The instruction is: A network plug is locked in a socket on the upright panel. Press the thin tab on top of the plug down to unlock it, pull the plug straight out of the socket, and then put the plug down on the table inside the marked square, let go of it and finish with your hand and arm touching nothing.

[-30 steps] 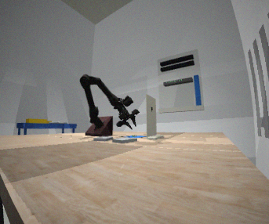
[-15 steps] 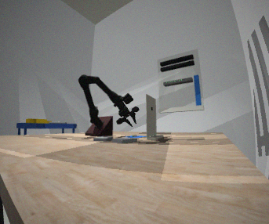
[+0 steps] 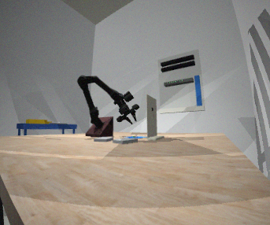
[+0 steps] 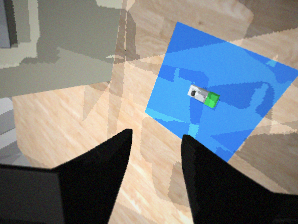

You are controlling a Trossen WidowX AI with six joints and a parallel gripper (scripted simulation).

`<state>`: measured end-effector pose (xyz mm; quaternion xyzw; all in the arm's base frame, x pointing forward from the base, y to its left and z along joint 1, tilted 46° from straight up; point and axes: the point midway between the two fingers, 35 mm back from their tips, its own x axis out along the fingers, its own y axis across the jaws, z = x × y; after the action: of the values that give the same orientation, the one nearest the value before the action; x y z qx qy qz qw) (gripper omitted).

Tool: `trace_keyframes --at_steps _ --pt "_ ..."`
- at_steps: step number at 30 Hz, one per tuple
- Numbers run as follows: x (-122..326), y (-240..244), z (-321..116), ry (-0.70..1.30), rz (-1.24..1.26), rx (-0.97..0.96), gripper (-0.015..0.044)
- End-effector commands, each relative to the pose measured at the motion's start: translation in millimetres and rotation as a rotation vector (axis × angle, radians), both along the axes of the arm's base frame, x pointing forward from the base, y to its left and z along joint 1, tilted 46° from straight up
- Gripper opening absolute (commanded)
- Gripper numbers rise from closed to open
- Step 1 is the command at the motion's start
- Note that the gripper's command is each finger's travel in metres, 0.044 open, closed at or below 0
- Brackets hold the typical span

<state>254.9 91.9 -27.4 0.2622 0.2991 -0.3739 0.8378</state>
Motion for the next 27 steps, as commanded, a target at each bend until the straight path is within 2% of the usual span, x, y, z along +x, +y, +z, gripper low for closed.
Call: trace_keyframes --at_steps 1,14,27 --pt "1 7 8 -0.014 0.002 0.006 0.0156" --pt "-2 12 15 -0.003 0.001 -0.001 0.0156" --pt "2 45 40 -0.004 0.011 0.005 0.0156"
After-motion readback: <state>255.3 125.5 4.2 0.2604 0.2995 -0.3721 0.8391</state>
